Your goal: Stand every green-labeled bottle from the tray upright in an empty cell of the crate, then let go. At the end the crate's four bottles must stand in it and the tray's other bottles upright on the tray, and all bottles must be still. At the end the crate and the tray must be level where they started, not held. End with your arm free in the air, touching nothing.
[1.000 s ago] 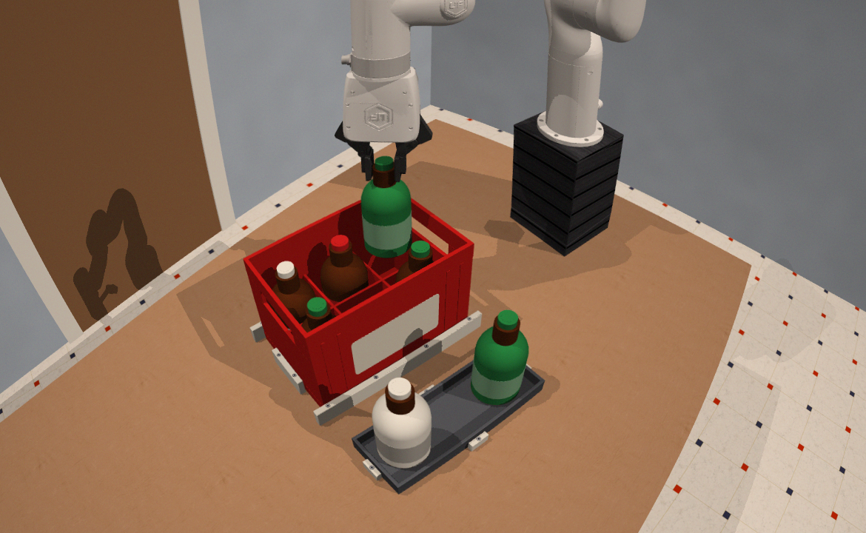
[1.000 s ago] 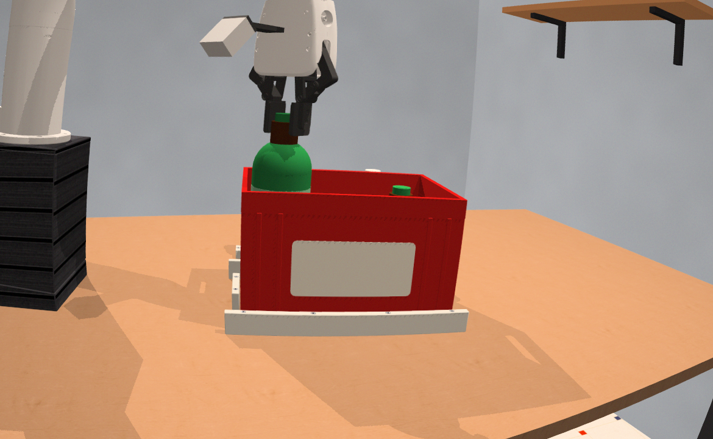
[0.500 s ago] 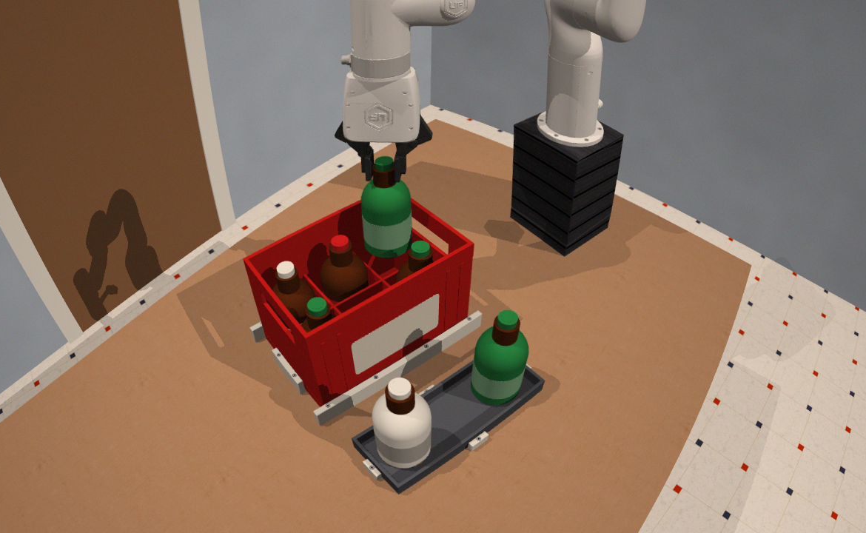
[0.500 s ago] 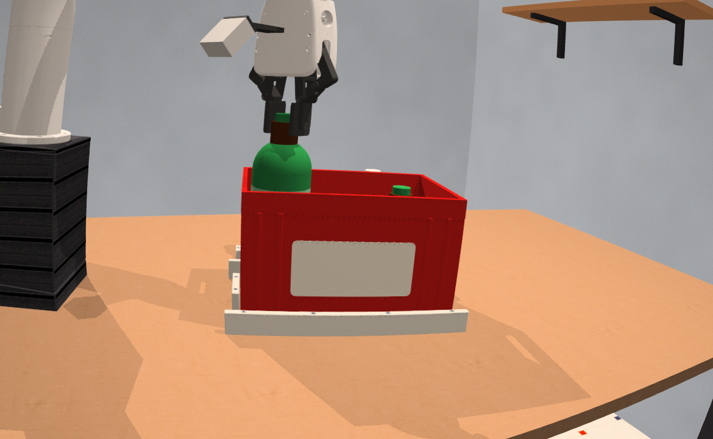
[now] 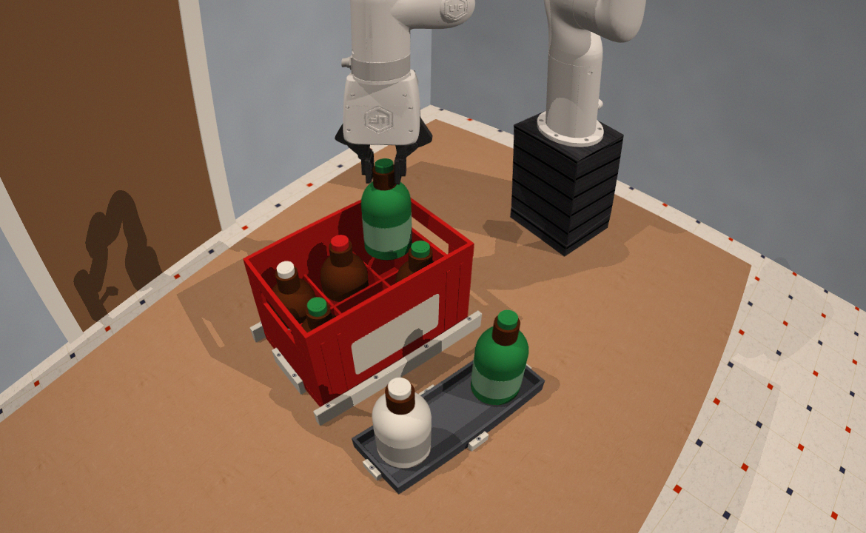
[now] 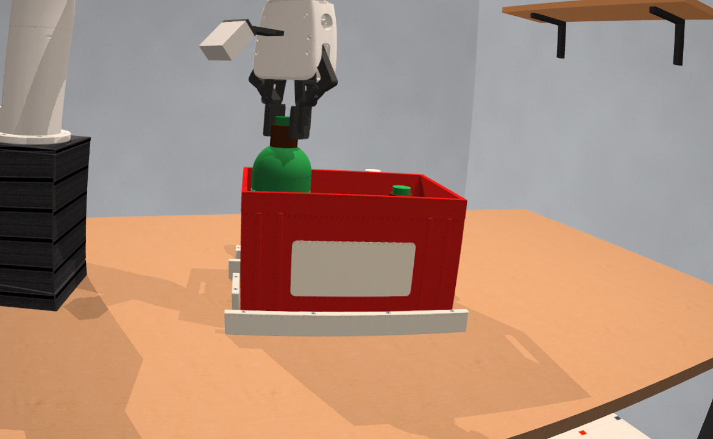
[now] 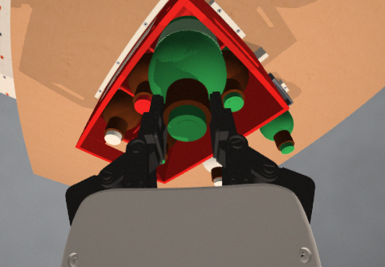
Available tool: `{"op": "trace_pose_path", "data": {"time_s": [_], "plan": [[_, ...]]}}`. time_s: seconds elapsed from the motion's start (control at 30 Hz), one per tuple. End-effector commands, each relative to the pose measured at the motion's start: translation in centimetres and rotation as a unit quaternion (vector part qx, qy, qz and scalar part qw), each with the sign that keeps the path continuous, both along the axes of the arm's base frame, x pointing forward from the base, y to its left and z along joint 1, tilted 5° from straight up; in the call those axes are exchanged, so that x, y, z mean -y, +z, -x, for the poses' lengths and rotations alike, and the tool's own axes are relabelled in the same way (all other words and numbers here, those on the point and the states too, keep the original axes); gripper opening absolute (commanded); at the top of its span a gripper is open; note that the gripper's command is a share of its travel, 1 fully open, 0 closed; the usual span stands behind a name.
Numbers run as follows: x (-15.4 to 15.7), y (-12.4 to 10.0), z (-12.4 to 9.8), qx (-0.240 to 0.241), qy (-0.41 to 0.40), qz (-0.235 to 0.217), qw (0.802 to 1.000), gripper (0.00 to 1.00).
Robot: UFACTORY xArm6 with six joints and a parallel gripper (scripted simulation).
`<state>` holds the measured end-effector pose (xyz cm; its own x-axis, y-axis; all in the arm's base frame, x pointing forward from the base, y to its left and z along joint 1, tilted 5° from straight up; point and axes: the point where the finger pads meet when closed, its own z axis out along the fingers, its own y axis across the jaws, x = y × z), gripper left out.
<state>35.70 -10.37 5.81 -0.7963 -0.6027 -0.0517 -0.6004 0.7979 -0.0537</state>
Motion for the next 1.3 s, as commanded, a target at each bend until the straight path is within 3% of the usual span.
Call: {"op": "trace_pose_path", "data": {"time_s": [0.0, 1.27], "plan": [[0.0, -0.1, -0.2, 0.002, 0.000, 0.001, 1.000, 0.00], [0.1, -3.4, -0.4, 0.002, 0.000, 0.001, 1.000, 0.00]]}}
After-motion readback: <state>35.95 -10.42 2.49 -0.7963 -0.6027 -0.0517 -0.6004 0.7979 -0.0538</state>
